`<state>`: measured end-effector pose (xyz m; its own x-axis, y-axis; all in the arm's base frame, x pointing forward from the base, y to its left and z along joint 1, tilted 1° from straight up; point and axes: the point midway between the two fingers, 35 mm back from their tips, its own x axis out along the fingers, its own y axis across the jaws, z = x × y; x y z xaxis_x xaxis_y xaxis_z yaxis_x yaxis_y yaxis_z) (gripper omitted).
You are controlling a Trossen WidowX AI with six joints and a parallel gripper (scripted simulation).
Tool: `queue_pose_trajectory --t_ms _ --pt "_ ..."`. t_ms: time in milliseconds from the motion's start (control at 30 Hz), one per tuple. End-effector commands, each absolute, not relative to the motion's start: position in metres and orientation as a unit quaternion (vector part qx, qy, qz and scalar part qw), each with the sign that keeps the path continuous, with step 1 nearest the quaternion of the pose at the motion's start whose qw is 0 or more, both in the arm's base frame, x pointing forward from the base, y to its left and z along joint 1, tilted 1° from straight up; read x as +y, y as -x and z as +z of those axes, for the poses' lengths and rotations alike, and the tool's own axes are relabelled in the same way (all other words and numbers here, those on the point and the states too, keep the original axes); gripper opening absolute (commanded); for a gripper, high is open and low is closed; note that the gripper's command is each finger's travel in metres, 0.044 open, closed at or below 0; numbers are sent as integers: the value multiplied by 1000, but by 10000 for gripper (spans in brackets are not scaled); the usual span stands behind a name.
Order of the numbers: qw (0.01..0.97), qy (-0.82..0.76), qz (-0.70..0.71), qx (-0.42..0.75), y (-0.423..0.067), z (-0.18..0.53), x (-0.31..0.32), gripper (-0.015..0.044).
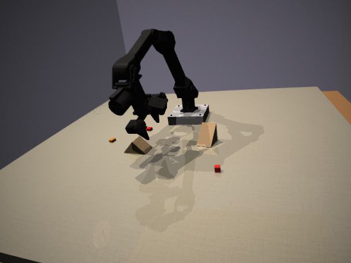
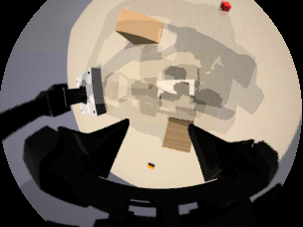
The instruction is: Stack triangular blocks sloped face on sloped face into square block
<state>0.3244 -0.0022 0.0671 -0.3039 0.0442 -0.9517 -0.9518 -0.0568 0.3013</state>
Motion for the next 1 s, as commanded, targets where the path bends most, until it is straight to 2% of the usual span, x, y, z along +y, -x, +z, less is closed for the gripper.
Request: queue_pose_trajectory --t_ms 0,100,167,633,967 --pt "307 580 422 626 -331 64 14 440" --pt "277 666 309 620 -340 73 30 440" --pt "273 685 282 614 -342 76 35 440" --pt "273 685 282 614 -343 75 34 440" --pt "272 686 281 614 -352 9 -30 440"
